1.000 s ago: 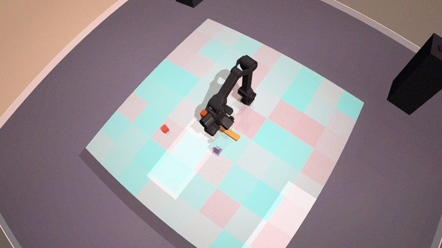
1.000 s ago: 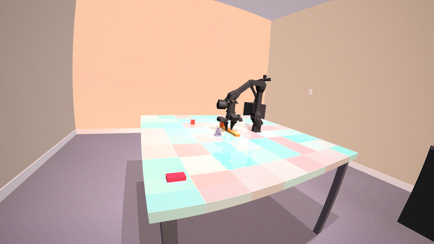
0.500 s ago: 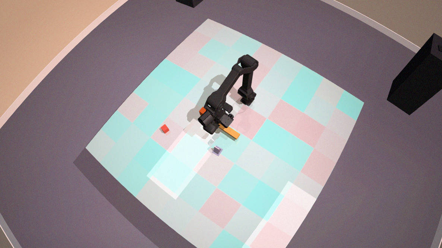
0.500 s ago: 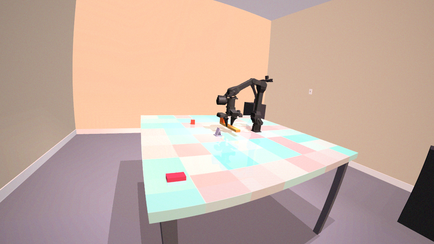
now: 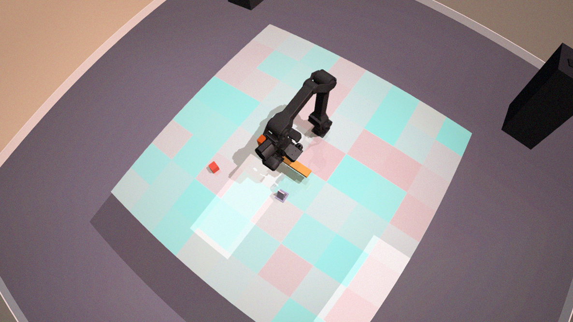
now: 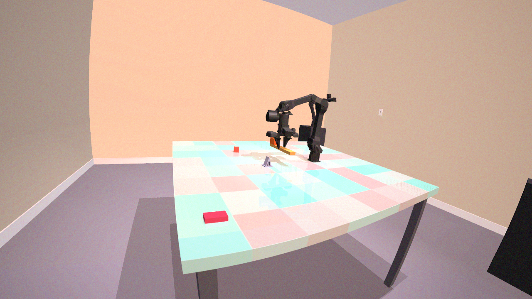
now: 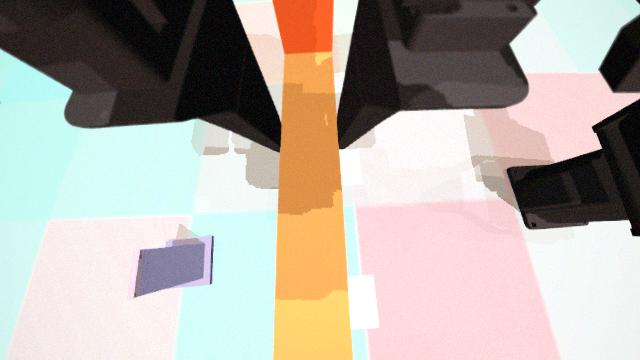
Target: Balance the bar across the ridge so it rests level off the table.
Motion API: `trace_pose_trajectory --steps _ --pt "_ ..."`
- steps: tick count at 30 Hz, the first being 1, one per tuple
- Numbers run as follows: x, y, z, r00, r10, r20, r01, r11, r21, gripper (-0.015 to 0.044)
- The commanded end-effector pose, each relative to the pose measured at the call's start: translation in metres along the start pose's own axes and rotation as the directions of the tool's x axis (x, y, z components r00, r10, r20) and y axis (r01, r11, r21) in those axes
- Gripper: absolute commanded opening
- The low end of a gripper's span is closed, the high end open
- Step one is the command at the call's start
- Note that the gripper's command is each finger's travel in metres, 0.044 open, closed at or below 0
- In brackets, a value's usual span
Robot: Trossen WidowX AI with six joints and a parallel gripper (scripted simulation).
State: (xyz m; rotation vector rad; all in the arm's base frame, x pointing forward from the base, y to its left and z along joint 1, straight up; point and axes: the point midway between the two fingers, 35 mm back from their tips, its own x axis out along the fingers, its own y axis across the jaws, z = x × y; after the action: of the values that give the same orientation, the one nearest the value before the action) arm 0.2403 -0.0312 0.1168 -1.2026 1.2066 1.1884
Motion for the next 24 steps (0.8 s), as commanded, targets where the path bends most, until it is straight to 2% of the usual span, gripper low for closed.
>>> trace_pose_trajectory --steps 1,12,24 --pt "-0.012 -0.001 0.000 1.000 -0.014 -0.004 0.014 1.000 -0.003 0.0000" --pt "-0.033 0.001 0.001 1.000 -0.014 -0.004 0.014 1.000 0.018 0.0000" --pt "-0.041 -0.036 0.021 1.000 -0.018 -0.002 0.017 0.918 0.396 0.0000"
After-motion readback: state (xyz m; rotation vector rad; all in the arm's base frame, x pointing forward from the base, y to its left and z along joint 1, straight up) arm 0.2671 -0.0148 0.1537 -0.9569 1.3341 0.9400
